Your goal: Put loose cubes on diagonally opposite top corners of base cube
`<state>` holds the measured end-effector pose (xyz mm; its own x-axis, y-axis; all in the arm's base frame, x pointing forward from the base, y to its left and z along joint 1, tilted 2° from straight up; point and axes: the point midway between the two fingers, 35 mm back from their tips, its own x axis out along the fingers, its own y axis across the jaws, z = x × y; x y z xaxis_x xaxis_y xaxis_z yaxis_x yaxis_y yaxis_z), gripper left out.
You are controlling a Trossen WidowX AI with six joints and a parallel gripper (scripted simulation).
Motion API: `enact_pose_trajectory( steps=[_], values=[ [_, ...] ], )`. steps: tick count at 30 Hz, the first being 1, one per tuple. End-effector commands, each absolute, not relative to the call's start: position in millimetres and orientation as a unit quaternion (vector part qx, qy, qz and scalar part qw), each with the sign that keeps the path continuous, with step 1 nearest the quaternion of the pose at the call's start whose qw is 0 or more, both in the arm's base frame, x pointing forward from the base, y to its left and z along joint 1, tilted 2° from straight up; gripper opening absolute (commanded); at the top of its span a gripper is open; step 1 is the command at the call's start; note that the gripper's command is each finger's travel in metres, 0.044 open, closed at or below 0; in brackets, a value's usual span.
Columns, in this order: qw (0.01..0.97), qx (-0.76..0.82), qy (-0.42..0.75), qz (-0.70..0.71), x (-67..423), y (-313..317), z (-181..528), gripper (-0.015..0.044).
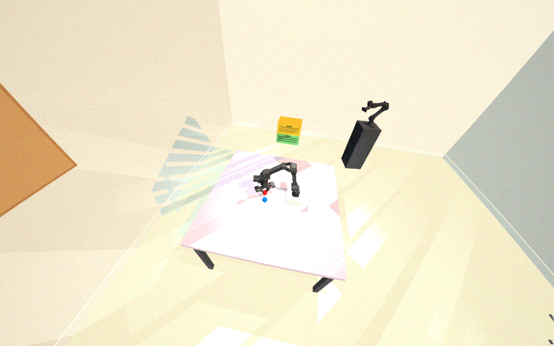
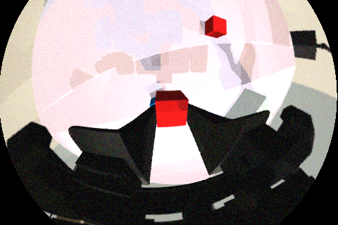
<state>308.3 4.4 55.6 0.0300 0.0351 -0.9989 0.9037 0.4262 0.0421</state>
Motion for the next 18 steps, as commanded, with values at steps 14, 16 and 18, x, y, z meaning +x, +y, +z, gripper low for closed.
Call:
enact_pose_trajectory(
  steps=[14,16,18],
  values=[
    [0.514,0.501,0.519,-0.464,305.9,18.4,49.0,0.0105],
    [0.514,0.501,0.519,-0.464,305.9,18.4,49.0,0.0105],
    [0.514,0.501,0.519,-0.464,305.9,18.4,49.0,0.0105]
  ],
)
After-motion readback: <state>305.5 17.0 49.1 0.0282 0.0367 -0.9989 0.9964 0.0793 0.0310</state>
